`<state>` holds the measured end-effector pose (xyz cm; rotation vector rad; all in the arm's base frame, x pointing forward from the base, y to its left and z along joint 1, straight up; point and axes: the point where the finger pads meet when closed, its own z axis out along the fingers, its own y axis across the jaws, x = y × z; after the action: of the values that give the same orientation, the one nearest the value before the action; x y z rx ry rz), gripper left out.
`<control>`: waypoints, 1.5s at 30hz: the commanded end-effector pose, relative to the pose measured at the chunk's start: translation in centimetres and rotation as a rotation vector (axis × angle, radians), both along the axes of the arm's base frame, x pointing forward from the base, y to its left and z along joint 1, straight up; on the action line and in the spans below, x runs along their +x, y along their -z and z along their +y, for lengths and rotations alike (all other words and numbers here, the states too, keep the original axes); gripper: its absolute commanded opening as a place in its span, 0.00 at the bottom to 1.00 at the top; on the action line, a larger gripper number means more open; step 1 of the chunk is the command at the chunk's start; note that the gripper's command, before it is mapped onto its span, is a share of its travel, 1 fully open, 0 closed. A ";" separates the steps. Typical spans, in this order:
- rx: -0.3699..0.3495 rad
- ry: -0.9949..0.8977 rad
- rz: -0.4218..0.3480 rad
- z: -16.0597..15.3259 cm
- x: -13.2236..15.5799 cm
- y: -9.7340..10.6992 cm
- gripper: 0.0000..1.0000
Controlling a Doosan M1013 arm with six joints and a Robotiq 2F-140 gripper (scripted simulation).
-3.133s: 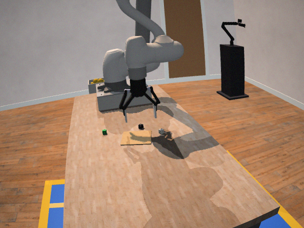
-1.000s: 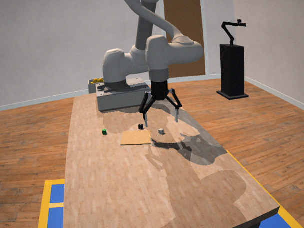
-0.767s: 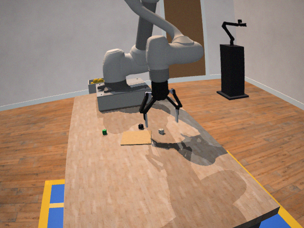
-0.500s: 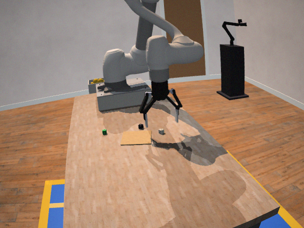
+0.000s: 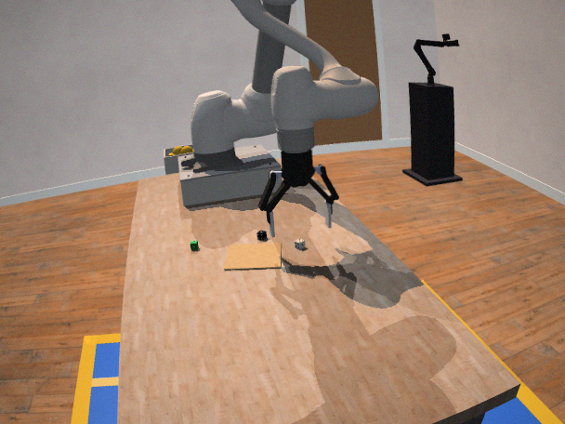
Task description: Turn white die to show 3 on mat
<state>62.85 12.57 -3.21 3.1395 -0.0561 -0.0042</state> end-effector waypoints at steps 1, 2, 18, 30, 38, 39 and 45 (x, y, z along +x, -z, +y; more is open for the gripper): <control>0.000 0.000 0.000 0.0 0.0 0.0 1.00; 0.000 0.000 0.000 0.0 0.0 0.0 1.00; 0.000 0.000 0.000 0.0 0.0 -3.8 1.00; 0.000 0.000 0.000 0.0 0.0 -9.4 1.00; 0.000 0.000 0.000 0.0 0.0 -9.5 1.00; 0.000 0.000 0.000 0.0 0.0 -9.5 1.00; 0.001 -0.187 0.000 0.1 -0.6 -9.2 1.00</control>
<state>62.75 12.60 6.25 3.1390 -0.0028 -0.0041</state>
